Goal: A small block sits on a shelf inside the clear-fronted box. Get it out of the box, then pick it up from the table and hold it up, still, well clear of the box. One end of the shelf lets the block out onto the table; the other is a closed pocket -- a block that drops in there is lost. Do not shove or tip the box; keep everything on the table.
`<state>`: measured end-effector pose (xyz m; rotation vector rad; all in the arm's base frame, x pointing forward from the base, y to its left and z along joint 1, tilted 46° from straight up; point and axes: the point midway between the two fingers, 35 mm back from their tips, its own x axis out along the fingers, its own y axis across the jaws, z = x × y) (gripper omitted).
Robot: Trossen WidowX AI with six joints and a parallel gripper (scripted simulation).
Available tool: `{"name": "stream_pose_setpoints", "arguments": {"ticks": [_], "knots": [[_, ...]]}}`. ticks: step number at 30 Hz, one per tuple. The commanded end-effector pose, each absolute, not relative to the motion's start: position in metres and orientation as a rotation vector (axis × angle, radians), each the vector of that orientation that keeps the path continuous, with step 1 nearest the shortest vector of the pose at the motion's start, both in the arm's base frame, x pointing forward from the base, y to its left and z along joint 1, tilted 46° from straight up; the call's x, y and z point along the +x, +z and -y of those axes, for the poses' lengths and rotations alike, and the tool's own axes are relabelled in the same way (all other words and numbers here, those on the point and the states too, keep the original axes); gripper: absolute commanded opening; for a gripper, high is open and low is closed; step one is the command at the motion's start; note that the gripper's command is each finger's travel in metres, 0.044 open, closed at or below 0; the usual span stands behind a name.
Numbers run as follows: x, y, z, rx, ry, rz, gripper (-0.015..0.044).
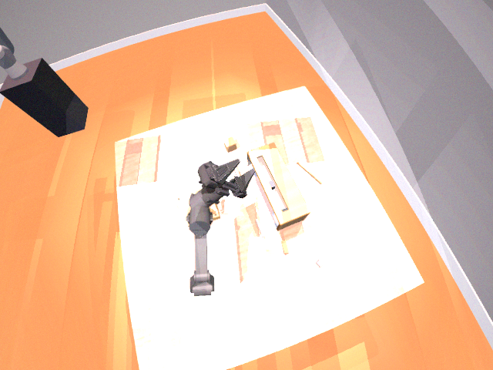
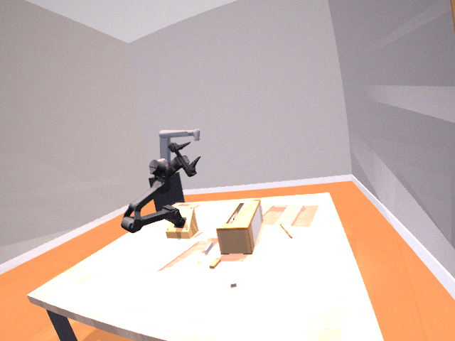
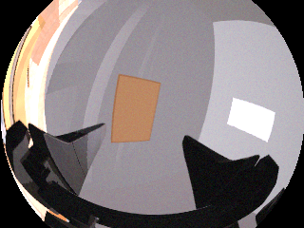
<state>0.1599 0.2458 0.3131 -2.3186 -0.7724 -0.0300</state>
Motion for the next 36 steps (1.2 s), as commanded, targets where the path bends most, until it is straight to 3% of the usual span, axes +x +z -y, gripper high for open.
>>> {"name": "stream_pose_setpoints", "arguments": {"ticks": [1,8,17,24,36], "knots": [[0.161,0.312,-0.246,-2.311,-0.02,0.768,0.04],[0.196,0.282,-0.264,-1.978,0.301,0.54,0.04],[0.246,0.23,-0.261,-1.423,0.52,0.031,0.04],[0.277,0.189,-0.237,-0.97,0.456,-0.395,0.04],[0.297,0.147,-0.191,-0.386,0.118,-0.826,0.04]]}}
